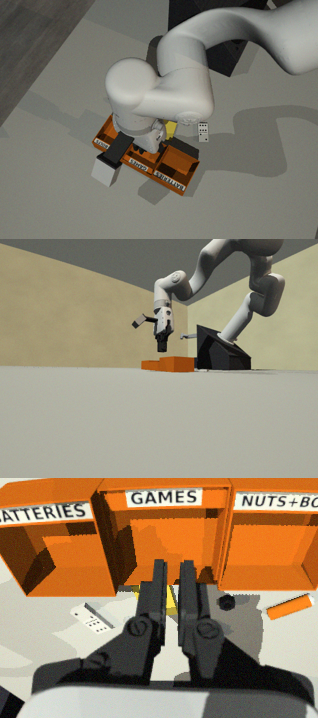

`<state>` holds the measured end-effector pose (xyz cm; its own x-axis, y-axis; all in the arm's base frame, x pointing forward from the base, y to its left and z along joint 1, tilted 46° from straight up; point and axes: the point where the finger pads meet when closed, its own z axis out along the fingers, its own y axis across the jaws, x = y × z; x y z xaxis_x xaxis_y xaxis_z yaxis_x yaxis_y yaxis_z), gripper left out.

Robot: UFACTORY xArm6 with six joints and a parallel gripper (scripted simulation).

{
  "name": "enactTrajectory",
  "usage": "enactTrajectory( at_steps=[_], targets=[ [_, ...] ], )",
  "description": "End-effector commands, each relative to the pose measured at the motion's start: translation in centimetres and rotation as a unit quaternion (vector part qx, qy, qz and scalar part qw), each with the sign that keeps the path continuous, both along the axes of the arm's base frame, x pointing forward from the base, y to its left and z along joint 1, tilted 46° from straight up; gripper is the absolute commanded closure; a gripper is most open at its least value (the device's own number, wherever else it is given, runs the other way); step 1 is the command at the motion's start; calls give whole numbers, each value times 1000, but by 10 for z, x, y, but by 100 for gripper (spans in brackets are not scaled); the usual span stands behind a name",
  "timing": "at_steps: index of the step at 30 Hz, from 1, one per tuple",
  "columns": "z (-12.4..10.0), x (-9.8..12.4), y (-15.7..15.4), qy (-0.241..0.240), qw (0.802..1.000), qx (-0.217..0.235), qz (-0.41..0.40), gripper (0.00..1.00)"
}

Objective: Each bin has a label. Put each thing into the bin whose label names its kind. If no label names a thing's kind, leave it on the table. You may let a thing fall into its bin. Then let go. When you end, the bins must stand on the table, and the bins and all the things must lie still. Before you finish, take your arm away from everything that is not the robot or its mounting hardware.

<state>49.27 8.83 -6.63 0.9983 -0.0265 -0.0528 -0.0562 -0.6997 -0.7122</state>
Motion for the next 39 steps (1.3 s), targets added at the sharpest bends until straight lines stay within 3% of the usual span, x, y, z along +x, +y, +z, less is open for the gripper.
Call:
enactTrajectory(
  at_steps=[1,20,28,39],
  targets=[
    [2,1,-2,-1,1000,0,-1,93],
    [62,-7,57,-1,1000,0,-1,93],
    [63,-7,58,-1,1000,0,-1,93],
    [46,-8,75,-1,1000,0,-1,93]
  ],
)
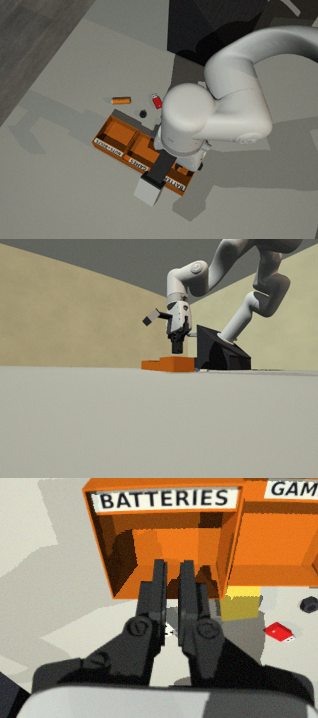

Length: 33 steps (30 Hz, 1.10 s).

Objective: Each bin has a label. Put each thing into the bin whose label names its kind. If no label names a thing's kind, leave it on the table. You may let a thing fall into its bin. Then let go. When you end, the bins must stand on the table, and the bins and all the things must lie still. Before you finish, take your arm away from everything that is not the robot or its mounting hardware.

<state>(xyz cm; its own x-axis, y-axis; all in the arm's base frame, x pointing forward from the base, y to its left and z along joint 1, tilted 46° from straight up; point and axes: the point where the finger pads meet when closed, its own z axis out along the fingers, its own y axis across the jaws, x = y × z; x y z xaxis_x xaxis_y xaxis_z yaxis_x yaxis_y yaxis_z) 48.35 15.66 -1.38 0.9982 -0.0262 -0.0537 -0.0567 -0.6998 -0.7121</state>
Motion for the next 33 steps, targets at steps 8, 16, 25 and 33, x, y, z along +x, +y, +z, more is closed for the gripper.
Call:
enactTrajectory(
  at_steps=[8,16,25,33],
  targets=[
    [-21,1,22,-2,1000,0,-1,93],
    [-31,1,32,-2,1000,0,-1,93],
    [-31,1,32,-2,1000,0,-1,93],
    [-31,1,32,-2,1000,0,-1,93]
  ],
)
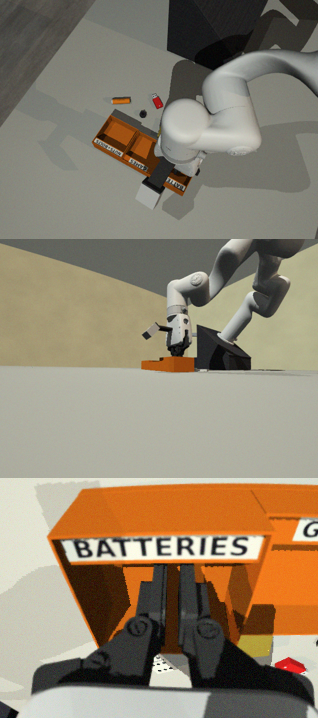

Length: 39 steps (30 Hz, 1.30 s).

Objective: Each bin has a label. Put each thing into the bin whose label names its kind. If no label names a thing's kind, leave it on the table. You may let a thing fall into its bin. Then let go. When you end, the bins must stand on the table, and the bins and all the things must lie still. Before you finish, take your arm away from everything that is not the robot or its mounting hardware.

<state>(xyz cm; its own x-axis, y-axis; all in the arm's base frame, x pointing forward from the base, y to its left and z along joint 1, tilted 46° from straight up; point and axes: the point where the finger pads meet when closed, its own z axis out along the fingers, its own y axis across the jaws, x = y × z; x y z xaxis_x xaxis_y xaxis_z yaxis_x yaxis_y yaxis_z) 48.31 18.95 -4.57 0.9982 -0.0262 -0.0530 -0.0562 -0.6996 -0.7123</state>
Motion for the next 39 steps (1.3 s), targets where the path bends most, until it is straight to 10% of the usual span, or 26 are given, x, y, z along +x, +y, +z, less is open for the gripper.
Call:
enactTrajectory(
  at_steps=[1,39],
  targets=[
    [1,1,-1,-1,1000,0,-1,93],
    [6,1,-6,-1,1000,0,-1,93]
  ],
)
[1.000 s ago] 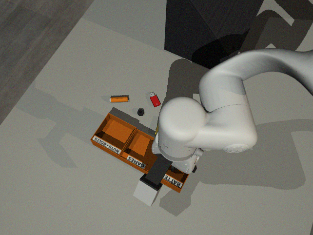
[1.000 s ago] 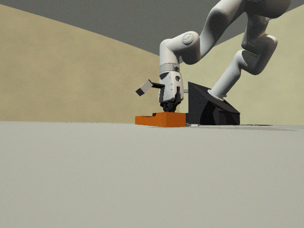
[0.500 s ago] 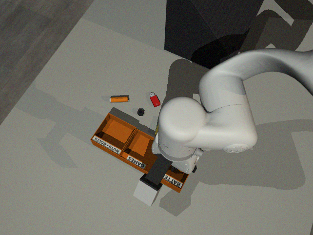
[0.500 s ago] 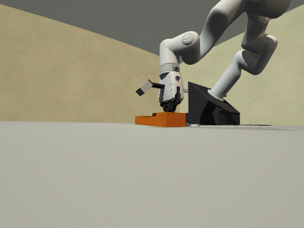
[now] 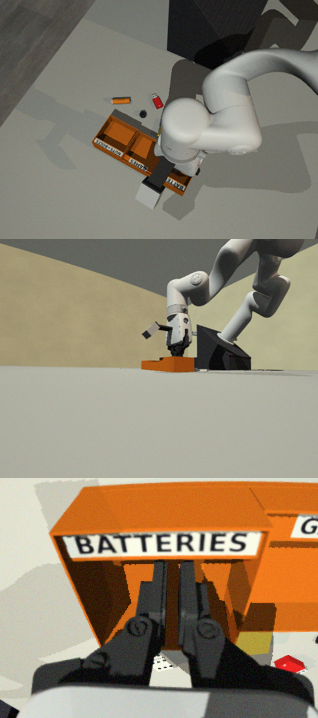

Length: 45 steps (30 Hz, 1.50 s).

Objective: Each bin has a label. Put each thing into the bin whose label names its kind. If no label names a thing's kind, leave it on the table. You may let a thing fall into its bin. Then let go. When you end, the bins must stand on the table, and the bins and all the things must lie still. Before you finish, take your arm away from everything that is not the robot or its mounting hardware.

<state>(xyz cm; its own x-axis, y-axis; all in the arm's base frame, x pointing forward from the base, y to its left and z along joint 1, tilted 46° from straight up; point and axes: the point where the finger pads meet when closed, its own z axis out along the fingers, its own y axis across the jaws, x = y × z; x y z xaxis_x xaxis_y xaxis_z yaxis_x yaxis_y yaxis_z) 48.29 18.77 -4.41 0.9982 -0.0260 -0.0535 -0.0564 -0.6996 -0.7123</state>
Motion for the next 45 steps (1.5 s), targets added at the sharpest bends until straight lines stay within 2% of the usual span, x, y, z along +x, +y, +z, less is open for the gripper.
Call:
enactTrajectory(
  at_steps=[1,19,28,35,41,43,45],
  targets=[
    [6,2,-6,-2,1000,0,-1,93],
    [20,2,-20,-2,1000,0,-1,93],
    [40,2,-40,-2,1000,0,-1,93],
    [41,3,-41,-2,1000,0,-1,93],
    [76,3,-77,-2,1000,0,-1,93],
    [76,3,-77,-2,1000,0,-1,93],
    [88,4,-89,-2,1000,0,-1,93]
  ],
)
